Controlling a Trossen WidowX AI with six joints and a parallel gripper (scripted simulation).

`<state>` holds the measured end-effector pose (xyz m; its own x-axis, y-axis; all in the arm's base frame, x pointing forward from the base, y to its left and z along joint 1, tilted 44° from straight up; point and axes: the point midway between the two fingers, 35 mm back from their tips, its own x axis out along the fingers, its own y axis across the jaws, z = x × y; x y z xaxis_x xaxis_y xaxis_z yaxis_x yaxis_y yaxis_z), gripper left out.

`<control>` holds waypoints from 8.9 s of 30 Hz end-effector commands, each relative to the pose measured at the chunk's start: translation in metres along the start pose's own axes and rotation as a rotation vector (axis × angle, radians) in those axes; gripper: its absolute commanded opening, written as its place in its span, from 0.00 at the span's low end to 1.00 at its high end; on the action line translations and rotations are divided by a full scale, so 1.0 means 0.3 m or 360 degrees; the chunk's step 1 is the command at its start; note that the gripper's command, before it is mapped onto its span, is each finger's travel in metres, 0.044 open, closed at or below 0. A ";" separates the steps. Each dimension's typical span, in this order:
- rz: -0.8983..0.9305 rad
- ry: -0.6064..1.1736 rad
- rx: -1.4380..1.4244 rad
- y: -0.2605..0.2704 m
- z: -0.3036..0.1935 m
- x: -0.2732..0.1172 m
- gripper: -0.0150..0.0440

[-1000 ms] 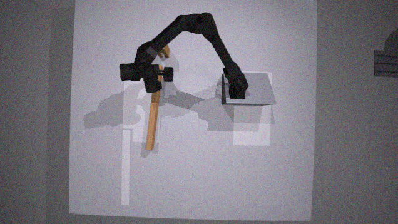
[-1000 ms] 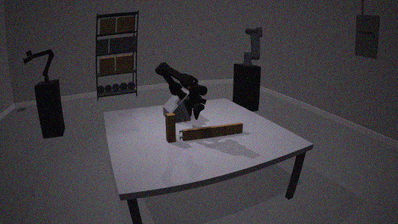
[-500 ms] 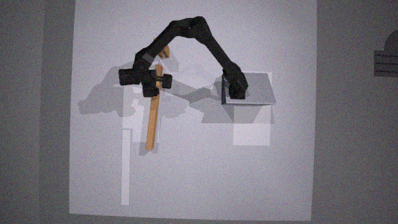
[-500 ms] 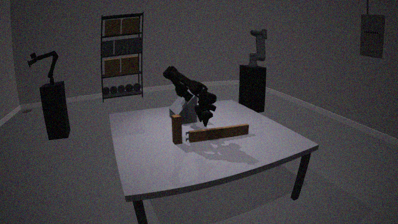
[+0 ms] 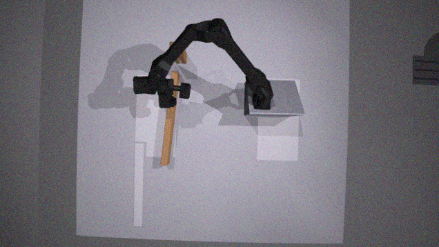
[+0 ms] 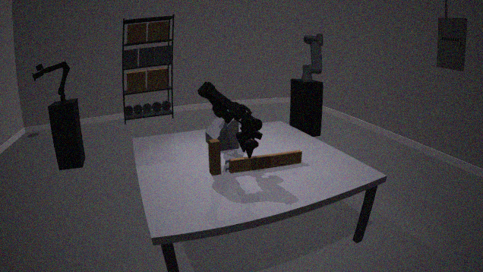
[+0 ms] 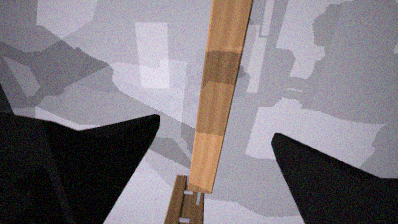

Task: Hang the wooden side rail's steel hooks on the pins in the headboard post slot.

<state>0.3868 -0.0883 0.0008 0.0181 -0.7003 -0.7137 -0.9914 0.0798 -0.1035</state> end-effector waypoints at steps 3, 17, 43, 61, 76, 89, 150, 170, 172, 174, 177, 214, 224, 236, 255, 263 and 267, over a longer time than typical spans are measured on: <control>0.0013 0.0000 -0.0017 0.005 0.007 0.042 1.00; 0.0013 0.0000 -0.0017 0.004 0.007 0.119 1.00; 0.0013 0.0005 -0.0018 0.010 0.004 0.230 1.00; 0.0013 0.0005 -0.0018 0.010 0.004 0.230 0.37; 0.0014 0.0005 -0.0067 0.018 0.003 0.228 0.25; 0.0014 0.0004 -0.0171 0.042 0.002 0.227 0.25; 0.0015 0.0004 -0.0173 0.096 -0.005 0.225 0.25; 0.0015 0.0004 -0.0172 0.095 -0.004 0.214 0.25; 0.0015 0.0004 -0.0172 0.095 -0.004 0.213 0.25; 0.0015 0.0004 -0.0172 0.095 -0.004 0.211 0.25; 0.0015 0.0004 -0.0172 0.095 -0.004 0.210 0.25; 0.0015 0.0004 -0.0172 0.095 -0.004 0.189 0.25; 0.0015 0.0004 -0.0172 0.095 -0.004 0.184 0.25; 0.0015 0.0003 -0.0172 0.095 -0.004 0.177 0.25; 0.0015 0.0003 -0.0172 0.095 -0.004 0.166 0.25; 0.0015 0.0003 -0.0172 0.095 -0.004 0.162 0.25; 0.0015 0.0003 -0.0172 0.095 -0.004 0.160 0.25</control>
<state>0.3570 -0.1241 -0.0399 -0.0035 -0.7010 -0.7131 -0.9998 0.0160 -0.0109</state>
